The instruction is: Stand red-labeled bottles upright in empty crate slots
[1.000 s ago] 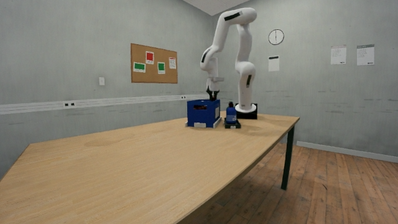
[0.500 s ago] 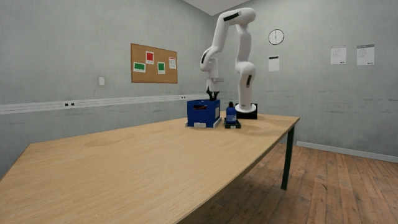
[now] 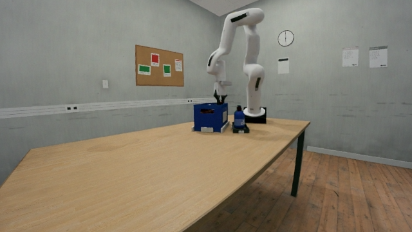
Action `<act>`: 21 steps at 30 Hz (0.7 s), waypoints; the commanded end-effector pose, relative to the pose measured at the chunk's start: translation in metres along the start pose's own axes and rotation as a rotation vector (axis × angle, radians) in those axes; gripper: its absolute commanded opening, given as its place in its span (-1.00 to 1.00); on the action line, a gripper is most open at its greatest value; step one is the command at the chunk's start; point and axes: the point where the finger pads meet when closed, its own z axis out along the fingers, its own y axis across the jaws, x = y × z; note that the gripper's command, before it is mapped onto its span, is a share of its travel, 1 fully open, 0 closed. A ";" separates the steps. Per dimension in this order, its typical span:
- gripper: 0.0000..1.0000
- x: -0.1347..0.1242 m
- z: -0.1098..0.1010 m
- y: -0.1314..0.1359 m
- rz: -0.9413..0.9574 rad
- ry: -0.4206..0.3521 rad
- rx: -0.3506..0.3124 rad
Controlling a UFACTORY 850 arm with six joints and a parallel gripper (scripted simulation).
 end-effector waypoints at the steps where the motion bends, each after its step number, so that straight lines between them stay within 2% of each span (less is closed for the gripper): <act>1: -1.00 0.000 0.000 0.001 0.000 -0.001 -0.002; 21: -1.00 0.000 0.002 0.001 0.000 -0.001 -0.002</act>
